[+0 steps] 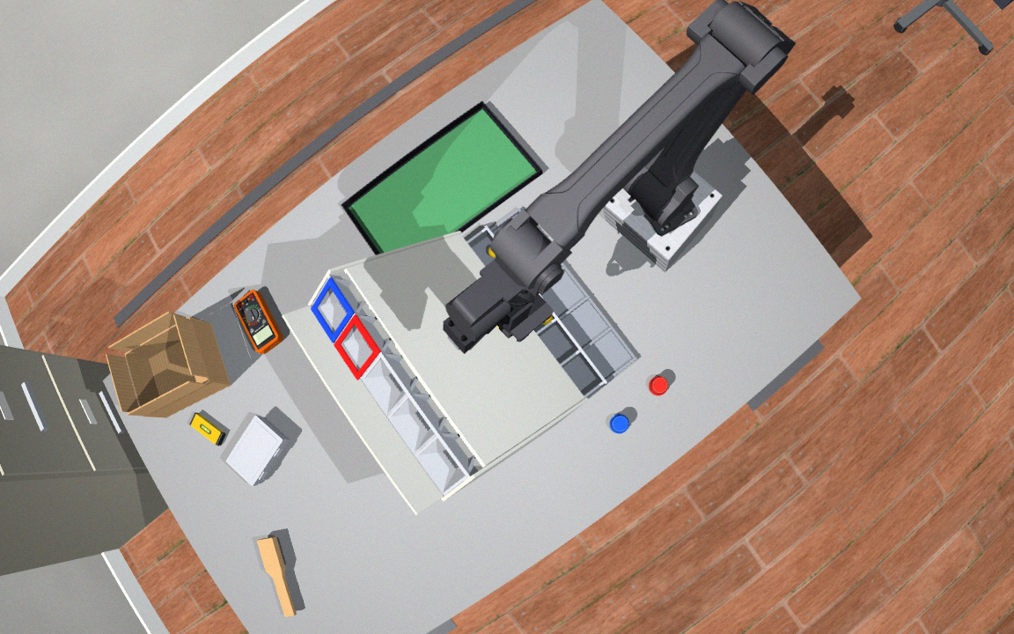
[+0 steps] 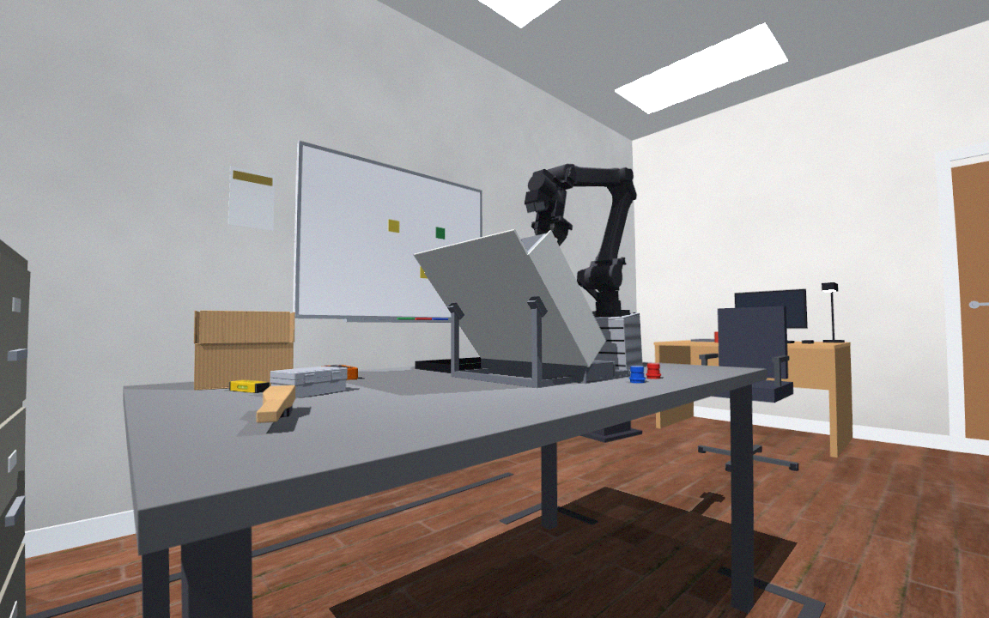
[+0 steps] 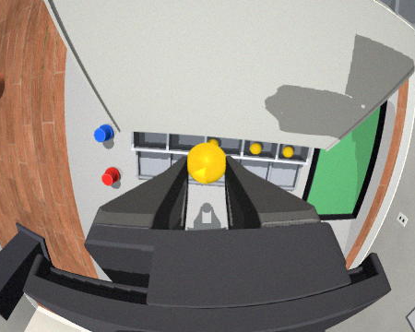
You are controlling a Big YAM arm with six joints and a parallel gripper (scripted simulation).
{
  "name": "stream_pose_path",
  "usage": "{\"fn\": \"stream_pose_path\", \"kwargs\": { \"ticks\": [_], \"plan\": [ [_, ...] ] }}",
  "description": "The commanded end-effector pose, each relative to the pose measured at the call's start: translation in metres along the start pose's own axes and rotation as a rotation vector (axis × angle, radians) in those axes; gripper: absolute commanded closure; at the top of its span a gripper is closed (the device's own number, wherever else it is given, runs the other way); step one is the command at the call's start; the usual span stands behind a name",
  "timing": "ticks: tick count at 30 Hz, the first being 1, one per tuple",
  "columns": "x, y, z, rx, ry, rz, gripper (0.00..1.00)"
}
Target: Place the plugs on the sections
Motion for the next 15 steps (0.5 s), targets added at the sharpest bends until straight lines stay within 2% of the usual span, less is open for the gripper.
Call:
{"fn": "stream_pose_path", "kwargs": {
  "ticks": [1, 10, 15],
  "plan": [
    [-0.036, 0.032, -0.032, -0.011, -0.102, 0.057, 1.00],
    [-0.055, 0.100, -0.054, 0.015, -0.164, 0.069, 1.00],
    [-0.056, 0.103, -0.055, 0.015, -0.167, 0.072, 1.00]
  ]
}}
Point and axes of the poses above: the point where the finger pads meet when closed, its own z axis out along the fingers, its own y axis across the jaws, x = y × z, the point moved 1 cm from there along -z, back along the fingers, and after that the axes turned 6 degrees about z, right-handed, at the moved point
